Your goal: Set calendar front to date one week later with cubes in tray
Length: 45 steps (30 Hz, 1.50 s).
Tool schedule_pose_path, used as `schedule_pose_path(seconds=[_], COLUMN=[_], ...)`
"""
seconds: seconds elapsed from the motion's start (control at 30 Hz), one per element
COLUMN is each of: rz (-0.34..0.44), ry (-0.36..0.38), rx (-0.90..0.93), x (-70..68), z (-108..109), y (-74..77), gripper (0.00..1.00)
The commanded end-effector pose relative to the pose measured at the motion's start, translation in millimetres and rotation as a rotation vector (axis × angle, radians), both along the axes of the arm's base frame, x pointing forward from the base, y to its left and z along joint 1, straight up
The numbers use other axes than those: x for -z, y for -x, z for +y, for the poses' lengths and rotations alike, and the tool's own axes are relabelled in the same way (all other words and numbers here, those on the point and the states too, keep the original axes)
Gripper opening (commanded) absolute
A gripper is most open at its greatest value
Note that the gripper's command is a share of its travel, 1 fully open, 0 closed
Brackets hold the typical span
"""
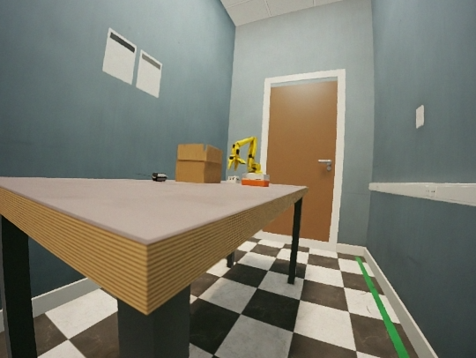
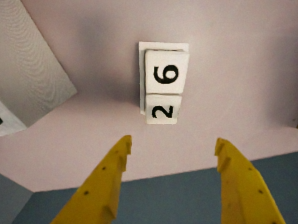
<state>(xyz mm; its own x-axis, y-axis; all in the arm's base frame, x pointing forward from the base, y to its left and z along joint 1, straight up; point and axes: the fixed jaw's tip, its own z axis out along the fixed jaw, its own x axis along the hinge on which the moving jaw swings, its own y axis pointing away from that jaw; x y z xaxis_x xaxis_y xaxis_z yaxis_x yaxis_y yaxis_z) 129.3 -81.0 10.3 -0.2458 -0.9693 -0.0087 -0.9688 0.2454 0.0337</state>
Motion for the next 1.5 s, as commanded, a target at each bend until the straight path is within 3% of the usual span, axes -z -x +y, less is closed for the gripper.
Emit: schedule_pose_path(seconds=[0.0, 1.07, 1.47], rz=[-0.017, -0.016, -0.013], ry=[0.008, 0.01, 0.017], rx=[-0.005, 0.068, 0.312], x=[-3.9, -6.9, -16.6], z=[-1.9, 3.7, 22.6], y=[-2.2, -3.7, -7.3], gripper=[0.36, 0.36, 0.36])
